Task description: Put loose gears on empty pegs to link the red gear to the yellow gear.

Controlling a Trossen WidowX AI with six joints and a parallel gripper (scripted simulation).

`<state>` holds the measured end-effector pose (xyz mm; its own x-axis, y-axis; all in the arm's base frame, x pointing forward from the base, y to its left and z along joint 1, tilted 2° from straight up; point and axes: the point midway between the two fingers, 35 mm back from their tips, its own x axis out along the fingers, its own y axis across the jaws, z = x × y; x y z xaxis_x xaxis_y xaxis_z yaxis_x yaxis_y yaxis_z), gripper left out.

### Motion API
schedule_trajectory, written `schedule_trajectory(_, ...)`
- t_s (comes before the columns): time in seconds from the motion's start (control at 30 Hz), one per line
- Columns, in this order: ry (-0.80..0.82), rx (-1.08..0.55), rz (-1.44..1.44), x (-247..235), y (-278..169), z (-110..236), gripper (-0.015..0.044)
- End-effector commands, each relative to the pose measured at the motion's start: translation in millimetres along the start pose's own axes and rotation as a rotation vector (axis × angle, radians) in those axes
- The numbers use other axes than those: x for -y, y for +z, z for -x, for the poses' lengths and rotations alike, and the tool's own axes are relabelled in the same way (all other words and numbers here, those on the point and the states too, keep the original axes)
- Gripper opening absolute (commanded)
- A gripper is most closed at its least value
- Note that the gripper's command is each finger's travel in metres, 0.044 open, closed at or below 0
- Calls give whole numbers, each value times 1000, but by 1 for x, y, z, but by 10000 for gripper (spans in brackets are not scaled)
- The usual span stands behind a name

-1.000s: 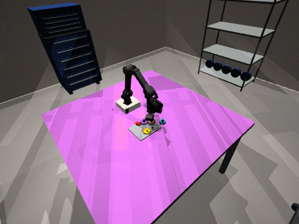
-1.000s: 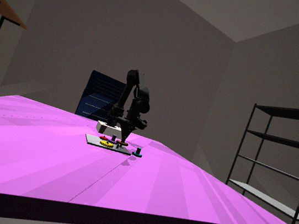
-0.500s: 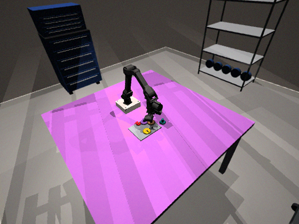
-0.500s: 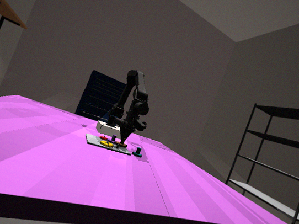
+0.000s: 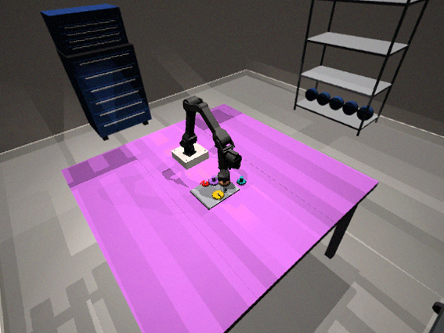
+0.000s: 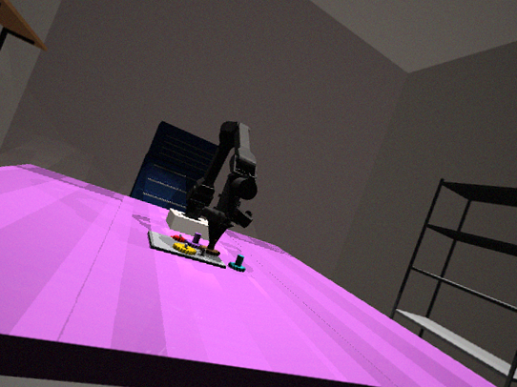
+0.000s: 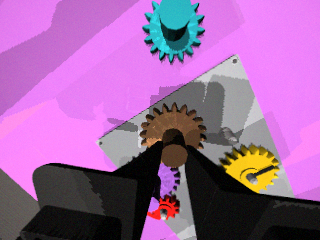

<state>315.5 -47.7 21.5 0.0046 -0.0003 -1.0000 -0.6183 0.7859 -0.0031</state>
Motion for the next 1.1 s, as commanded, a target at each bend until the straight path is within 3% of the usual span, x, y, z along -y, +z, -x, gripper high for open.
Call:
schedule_trajectory(0.0,0,-2,35,0,-1,-1,0)
schedule_trajectory(0.67,0,-2,-251,0,-1,-4,0)
schedule_trajectory(0.97,0,-2,-251,1,0,-4,0)
schedule_trajectory(1.07,0,-2,-231,1,0,-4,79)
